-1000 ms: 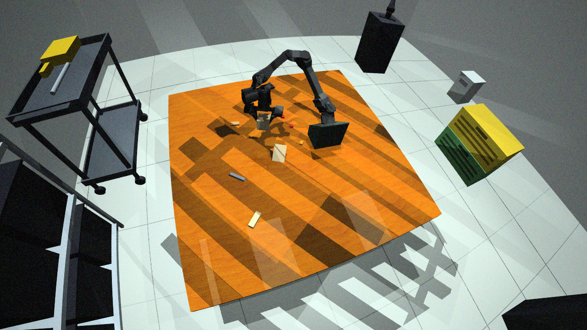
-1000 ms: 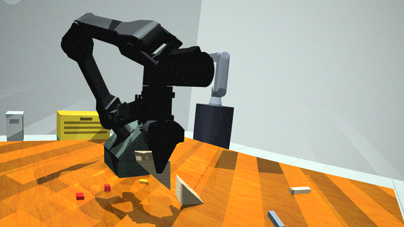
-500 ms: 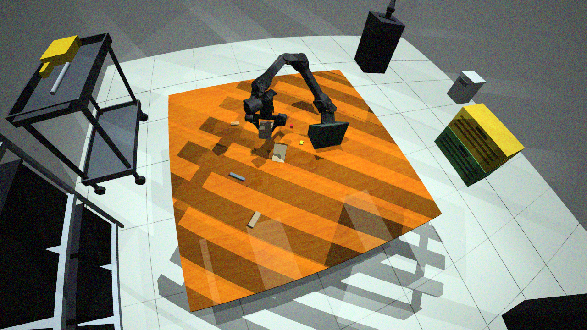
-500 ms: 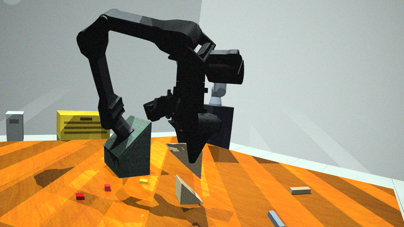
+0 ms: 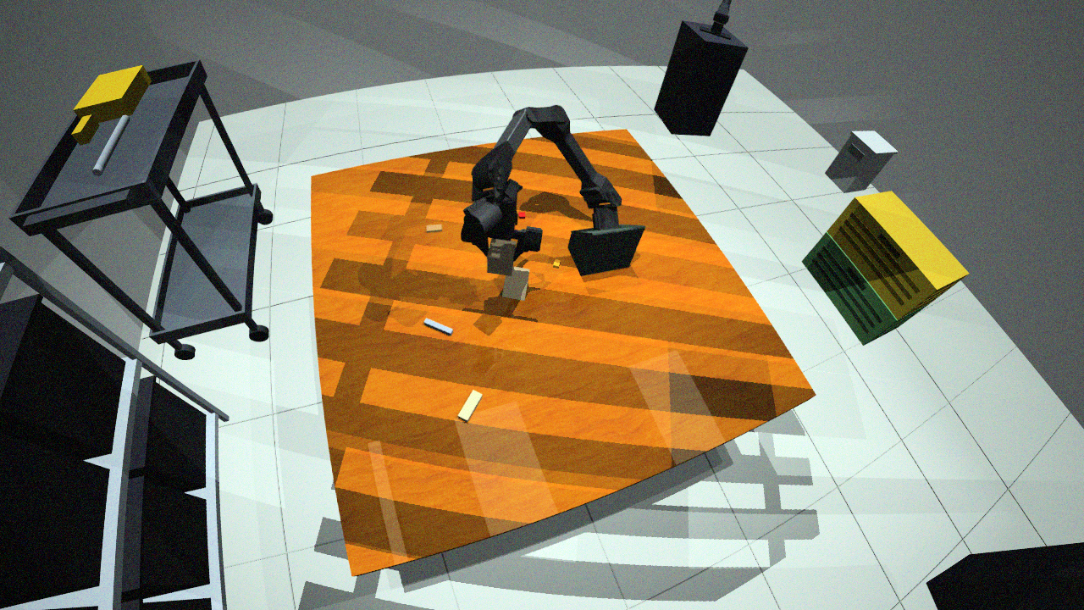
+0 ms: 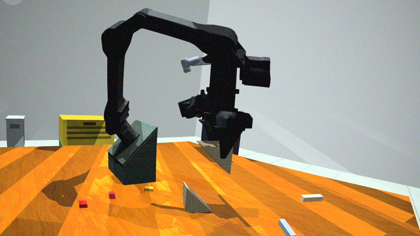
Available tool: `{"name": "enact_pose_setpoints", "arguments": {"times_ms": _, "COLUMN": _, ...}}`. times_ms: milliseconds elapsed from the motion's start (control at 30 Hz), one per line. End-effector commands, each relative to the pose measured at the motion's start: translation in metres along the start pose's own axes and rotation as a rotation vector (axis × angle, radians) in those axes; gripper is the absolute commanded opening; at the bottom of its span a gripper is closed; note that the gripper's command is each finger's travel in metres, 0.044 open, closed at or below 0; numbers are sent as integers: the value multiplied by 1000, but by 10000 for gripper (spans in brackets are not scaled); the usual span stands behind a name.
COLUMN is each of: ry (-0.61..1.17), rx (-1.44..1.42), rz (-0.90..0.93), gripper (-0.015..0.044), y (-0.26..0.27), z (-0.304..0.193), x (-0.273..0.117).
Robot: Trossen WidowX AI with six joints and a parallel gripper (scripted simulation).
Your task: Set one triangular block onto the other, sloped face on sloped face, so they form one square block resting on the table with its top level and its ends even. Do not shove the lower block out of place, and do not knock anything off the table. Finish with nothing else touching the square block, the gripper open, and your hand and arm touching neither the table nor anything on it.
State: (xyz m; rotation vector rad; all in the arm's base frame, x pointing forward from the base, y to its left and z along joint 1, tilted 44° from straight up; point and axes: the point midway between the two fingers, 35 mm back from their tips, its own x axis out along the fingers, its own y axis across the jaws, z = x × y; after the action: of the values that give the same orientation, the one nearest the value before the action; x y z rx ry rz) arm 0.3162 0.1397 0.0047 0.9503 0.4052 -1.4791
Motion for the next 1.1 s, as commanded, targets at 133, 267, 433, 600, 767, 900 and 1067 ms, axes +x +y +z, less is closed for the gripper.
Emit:
{"name": "enact_pose_setpoints", "arguments": {"times_ms": 133, "ry": -18, "rx": 16, "rz": 4, "gripper": 0, "y": -28, "z": -32, "x": -3}}
{"name": "enact_pose_setpoints", "arguments": {"times_ms": 267, "ry": -27, "rx": 21, "rz": 10, "gripper": 0, "y": -40, "z": -43, "x": -4}}
{"name": "enact_pose_setpoints", "arguments": {"times_ms": 433, "ry": -27, "rx": 21, "rz": 10, "gripper": 0, "y": -40, "z": -42, "x": 2}}
{"name": "enact_pose_setpoints", "arguments": {"times_ms": 600, "ry": -27, "rx": 21, "rz": 10, "gripper": 0, "y": -38, "z": -34, "x": 22}}
{"name": "enact_pose_setpoints", "arguments": {"times_ms": 767, "ry": -28, "rx": 21, "rz": 10, "gripper": 0, "y": -38, "z": -26, "x": 41}}
{"name": "enact_pose_setpoints", "arguments": {"times_ms": 900, "ry": -29, "rx": 21, "rz": 11, "gripper": 0, "y": -39, "z": -18, "x": 56}}
{"name": "enact_pose_setpoints", "arguments": {"times_ms": 1067, "ry": -31, "rx": 22, "rz": 12, "gripper": 0, "y": -40, "z": -10, "x": 69}}
